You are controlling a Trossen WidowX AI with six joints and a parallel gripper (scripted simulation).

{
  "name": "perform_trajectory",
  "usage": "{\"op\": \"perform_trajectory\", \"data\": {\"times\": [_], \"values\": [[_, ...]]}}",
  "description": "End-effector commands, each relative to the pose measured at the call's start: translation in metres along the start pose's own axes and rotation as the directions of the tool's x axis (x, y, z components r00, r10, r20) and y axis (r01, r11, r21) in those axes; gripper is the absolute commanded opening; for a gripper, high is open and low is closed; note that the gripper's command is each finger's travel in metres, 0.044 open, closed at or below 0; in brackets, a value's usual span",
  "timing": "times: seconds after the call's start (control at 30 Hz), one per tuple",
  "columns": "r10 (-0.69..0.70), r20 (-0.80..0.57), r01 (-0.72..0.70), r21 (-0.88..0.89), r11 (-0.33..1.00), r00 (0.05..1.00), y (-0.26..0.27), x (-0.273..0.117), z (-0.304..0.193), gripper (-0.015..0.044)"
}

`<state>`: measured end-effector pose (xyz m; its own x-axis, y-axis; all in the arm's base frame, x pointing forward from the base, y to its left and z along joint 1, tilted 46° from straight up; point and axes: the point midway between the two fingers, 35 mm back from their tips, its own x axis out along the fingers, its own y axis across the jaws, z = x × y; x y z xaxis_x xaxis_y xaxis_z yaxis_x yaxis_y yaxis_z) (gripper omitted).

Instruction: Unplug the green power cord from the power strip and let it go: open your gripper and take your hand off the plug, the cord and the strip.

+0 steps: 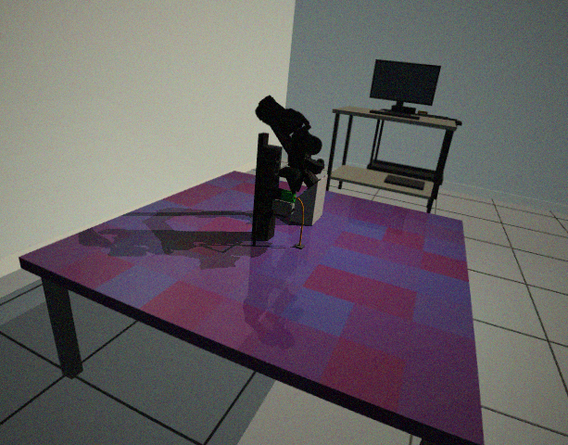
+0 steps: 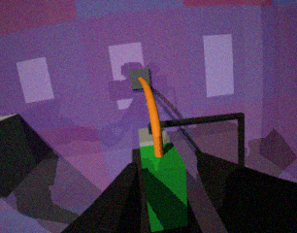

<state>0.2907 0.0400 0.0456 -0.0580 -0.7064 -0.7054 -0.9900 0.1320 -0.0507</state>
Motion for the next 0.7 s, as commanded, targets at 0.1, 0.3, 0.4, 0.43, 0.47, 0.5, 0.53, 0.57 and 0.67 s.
{"op": "perform_trajectory", "data": {"times": [0.1, 0.3, 0.4, 0.43, 0.47, 0.5, 0.53, 0.57, 0.67], "values": [[0.004, -0.008, -0.004, -0.009, 1.000, 1.000, 0.001, 0.002, -0.013, 0.0160], [0.004, -0.008, -0.004, -0.009, 1.000, 1.000, 0.001, 0.002, -0.015, 0.0160], [0.004, -0.009, -0.004, -0.009, 1.000, 1.000, 0.001, 0.004, -0.015, 0.0160], [0.004, -0.009, -0.004, -0.009, 1.000, 1.000, 0.001, 0.005, -0.015, 0.0160], [0.003, -0.009, -0.004, -0.009, 1.000, 1.000, 0.001, 0.006, -0.015, 0.0160], [0.003, -0.009, -0.004, -0.009, 1.000, 1.000, 0.001, 0.008, -0.015, 0.0160], [0.003, -0.009, -0.004, -0.009, 1.000, 1.000, 0.001, 0.010, -0.015, 0.0160], [0.003, -0.009, -0.003, -0.009, 1.000, 1.000, 0.001, 0.011, -0.015, 0.0160], [0.003, -0.009, -0.003, -0.009, 1.000, 1.000, 0.001, 0.014, -0.015, 0.0160]]}}
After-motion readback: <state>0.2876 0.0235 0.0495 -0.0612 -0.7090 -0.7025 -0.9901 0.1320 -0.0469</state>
